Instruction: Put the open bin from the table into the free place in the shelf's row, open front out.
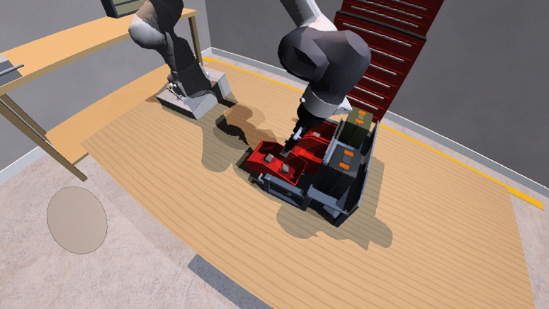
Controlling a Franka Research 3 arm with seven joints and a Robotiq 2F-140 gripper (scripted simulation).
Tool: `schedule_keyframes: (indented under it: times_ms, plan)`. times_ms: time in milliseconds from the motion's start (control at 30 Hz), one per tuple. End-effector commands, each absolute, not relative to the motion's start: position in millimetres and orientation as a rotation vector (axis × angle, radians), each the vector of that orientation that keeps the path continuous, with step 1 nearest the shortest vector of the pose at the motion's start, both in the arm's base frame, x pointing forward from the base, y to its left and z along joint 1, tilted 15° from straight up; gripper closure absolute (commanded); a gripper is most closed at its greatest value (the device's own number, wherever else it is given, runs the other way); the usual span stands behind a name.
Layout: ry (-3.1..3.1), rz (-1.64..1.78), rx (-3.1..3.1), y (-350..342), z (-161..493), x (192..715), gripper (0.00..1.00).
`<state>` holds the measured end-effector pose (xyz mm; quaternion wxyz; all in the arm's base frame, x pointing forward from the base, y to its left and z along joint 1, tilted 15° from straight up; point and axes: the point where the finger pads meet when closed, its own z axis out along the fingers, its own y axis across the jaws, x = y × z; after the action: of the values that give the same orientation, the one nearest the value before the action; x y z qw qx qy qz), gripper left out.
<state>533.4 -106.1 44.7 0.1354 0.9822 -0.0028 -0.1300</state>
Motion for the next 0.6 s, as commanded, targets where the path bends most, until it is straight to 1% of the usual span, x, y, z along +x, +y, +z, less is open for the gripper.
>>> schedule_keyframes:
  times_ms: [0,567]
  plan:
    - [-0.005,-0.372,2.847,-105.3,45.2,535.0,1.0]
    - [-0.004,-0.362,2.849,-105.4,44.8,536.7,1.0]
